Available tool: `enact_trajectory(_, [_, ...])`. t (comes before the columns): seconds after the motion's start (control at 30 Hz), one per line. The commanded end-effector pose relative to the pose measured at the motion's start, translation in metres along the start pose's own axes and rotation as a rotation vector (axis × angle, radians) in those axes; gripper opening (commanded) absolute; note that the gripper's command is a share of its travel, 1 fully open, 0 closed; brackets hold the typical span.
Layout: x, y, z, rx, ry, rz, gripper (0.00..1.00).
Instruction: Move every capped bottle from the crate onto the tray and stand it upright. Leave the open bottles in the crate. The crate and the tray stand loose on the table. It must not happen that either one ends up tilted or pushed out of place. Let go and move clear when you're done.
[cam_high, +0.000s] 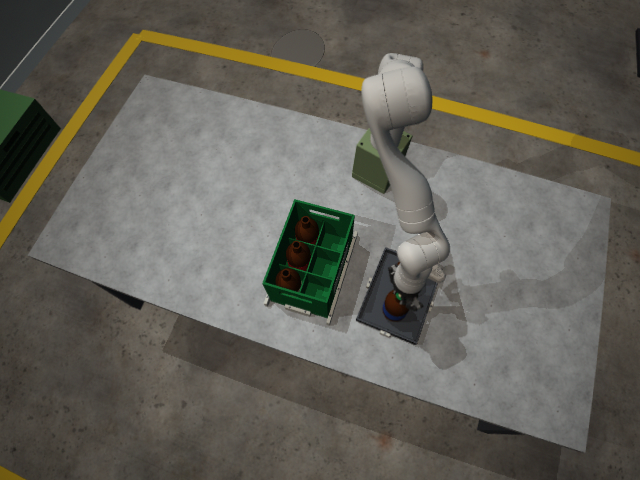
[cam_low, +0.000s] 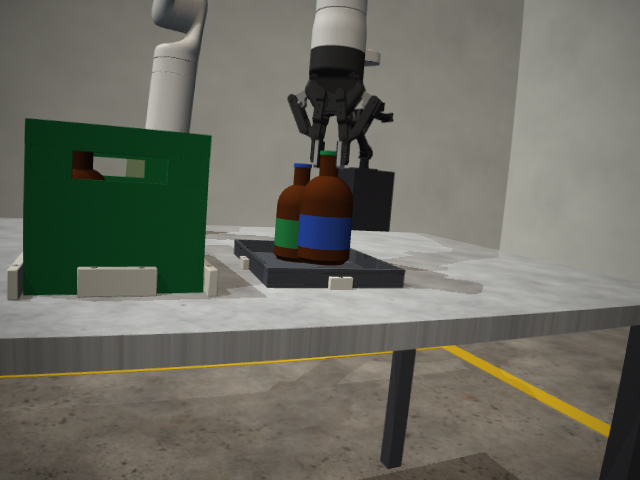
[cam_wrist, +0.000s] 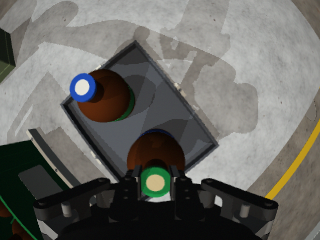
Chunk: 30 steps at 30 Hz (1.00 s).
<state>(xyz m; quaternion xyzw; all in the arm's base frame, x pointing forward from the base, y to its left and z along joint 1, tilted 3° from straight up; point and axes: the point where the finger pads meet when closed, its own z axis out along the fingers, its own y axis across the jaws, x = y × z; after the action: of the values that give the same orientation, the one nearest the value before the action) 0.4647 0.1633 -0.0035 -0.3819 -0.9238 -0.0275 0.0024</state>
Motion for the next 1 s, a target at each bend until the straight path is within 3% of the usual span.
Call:
enact_trajectory(0.0, [-0.0003, 0.0006, 0.0008, -0.001, 0.0, 0.0, 0.0])
enact_trajectory(0.97, [-0.0012, 0.001, 0.0093, -0.001, 0.0, 0.0, 0.0])
